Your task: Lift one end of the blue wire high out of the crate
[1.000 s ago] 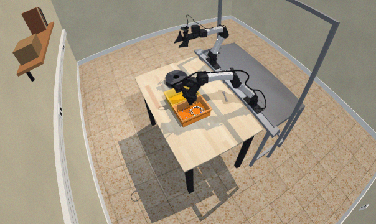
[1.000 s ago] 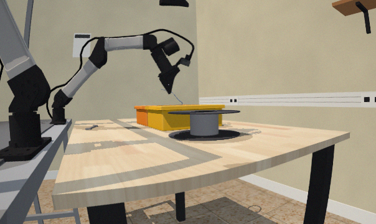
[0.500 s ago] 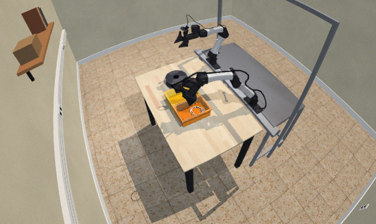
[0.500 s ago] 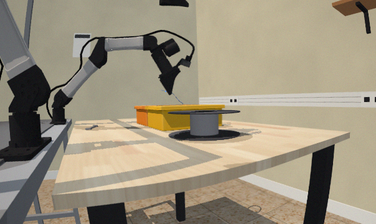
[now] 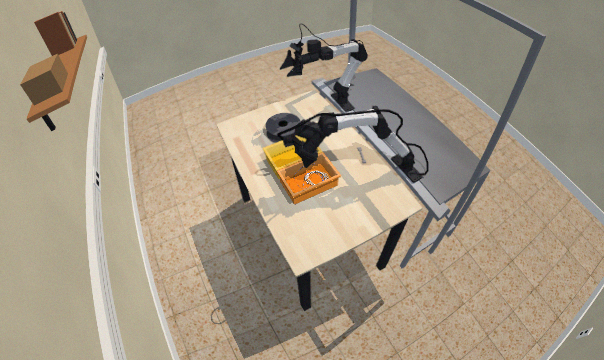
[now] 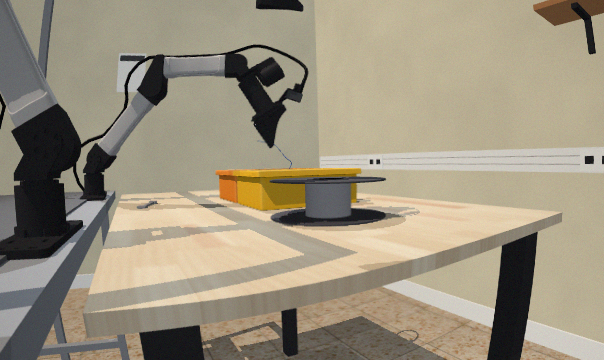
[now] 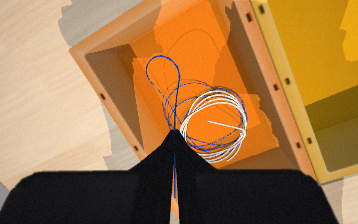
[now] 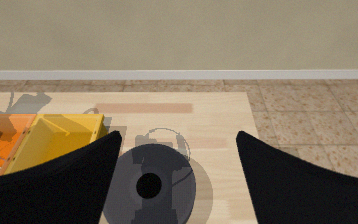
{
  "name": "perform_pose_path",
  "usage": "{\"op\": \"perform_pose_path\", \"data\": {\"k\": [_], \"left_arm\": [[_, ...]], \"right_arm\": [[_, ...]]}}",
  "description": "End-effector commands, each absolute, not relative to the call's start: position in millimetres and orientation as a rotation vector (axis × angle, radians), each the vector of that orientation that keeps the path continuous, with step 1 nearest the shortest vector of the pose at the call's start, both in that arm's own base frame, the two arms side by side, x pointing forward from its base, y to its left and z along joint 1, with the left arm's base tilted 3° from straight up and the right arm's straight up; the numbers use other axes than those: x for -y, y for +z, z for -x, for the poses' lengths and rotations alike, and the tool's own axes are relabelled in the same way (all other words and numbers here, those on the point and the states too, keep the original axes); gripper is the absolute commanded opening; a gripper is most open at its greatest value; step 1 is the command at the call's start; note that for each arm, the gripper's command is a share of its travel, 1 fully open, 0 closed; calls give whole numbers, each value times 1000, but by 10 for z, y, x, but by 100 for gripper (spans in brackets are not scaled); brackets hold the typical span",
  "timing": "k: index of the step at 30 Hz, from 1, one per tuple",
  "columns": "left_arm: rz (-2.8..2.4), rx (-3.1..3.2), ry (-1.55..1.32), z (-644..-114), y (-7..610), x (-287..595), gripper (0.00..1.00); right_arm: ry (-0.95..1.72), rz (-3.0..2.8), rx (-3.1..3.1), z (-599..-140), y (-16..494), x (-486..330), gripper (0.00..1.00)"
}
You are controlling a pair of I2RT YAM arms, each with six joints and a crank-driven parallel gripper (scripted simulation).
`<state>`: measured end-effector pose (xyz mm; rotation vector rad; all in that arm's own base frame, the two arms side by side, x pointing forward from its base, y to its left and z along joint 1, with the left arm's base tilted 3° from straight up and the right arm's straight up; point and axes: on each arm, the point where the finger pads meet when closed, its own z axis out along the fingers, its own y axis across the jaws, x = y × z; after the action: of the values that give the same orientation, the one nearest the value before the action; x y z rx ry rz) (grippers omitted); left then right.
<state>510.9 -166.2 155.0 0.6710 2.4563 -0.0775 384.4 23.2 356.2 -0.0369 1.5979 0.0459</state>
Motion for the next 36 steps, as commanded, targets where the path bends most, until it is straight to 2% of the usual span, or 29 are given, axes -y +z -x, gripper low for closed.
{"op": "perform_pose_path", "data": {"k": [1,10,25,27,36], "left_arm": [[-649,-2372,-77,-5116,1866,1617,0],[-622,-2282,-81,-5064,2210,1595,0],[-534,-1979,-91,-4888,3366,1519,0],[-534,-1979,-91,-4888,3366,1519,0],[-455,-1703,-98,-4727,4422,1451,0]], "right_arm": [[40,40,-1570,-3820,3605,-195,100],[40,40,-1570,-3820,3605,-195,100],[40,40,-1570,-3820,3605,-195,100],[40,40,-1570,-3820,3605,-195,100],[40,40,-1570,-3820,3605,-195,100]]}}
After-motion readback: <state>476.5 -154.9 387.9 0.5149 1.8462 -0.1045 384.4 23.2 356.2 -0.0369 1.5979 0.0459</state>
